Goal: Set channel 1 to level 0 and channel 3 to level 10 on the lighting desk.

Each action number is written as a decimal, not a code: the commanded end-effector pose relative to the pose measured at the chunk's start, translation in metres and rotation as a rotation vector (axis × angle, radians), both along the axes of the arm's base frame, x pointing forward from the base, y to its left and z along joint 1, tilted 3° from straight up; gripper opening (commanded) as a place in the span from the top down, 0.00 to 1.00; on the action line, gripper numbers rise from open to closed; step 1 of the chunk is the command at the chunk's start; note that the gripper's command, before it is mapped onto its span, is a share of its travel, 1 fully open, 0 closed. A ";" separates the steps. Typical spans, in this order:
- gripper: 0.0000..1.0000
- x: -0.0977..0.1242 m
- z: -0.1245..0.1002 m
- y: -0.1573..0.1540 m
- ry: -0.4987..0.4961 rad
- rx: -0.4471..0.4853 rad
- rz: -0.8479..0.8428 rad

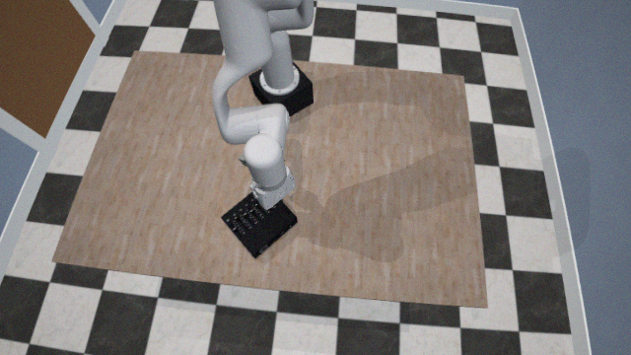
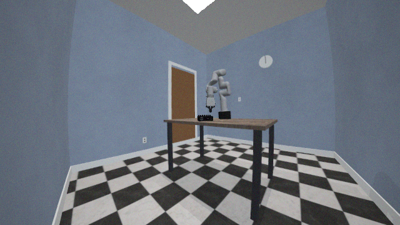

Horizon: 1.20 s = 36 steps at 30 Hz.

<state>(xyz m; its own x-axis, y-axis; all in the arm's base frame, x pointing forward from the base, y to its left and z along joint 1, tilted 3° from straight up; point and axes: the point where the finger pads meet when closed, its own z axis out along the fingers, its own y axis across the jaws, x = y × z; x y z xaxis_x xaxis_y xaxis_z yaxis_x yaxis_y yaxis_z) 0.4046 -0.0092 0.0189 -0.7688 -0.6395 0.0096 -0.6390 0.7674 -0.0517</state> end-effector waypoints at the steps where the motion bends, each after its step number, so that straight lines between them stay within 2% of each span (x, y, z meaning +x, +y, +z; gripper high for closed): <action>1: 1.00 0.001 0.001 0.000 -0.004 0.000 0.000; 36: 1.00 0.002 -0.009 -0.001 -0.004 0.001 0.000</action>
<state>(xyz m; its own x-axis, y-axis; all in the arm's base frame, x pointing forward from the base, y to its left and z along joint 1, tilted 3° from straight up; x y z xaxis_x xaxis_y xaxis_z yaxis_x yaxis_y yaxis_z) 0.4048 -0.0098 0.0098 -0.7686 -0.6396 0.0095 -0.6392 0.7674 -0.0509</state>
